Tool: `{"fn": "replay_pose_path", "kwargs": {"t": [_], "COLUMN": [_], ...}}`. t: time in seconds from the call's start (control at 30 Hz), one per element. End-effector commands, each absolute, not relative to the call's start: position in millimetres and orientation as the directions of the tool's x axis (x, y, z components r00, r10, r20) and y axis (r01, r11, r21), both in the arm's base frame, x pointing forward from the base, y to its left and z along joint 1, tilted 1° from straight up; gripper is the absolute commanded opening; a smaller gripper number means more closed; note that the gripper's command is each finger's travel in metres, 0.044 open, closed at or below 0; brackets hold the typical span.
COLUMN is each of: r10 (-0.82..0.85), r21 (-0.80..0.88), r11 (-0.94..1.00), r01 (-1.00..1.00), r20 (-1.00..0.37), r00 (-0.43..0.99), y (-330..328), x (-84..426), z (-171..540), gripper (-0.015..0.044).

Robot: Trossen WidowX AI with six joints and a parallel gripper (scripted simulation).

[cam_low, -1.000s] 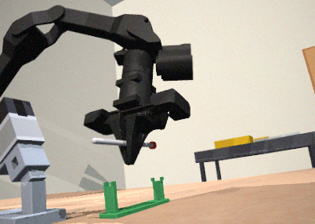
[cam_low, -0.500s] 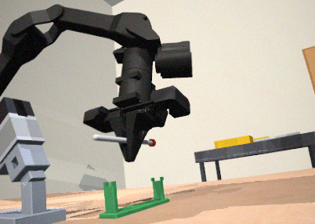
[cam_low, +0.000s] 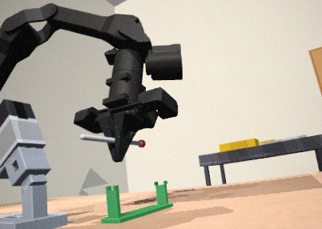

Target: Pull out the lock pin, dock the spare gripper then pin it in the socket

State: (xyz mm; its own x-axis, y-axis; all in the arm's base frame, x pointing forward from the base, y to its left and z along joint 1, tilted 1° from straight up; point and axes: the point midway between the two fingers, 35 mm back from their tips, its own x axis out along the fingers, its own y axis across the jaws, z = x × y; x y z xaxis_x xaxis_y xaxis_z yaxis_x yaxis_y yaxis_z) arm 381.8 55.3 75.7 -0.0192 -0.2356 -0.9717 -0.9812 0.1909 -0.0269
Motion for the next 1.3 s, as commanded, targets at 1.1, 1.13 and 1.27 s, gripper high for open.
{"fn": "replay_pose_path", "kwargs": {"t": [1.1, 1.13, 1.27], "r10": [-0.225, -0.225, -0.225], "r21": [-0.024, -0.023, -0.026], "r11": [0.162, 0.161, 0.161], "r01": [-0.987, -0.987, -0.987], "r20": [-0.974, -0.974, -0.974], "r00": [-0.014, -0.014, -0.011], "y": [64, 64, 64], "x": [315, 315, 314], "z": [49, 44, 36], "gripper": [0.0000, 0.0000, 0.0000]}}
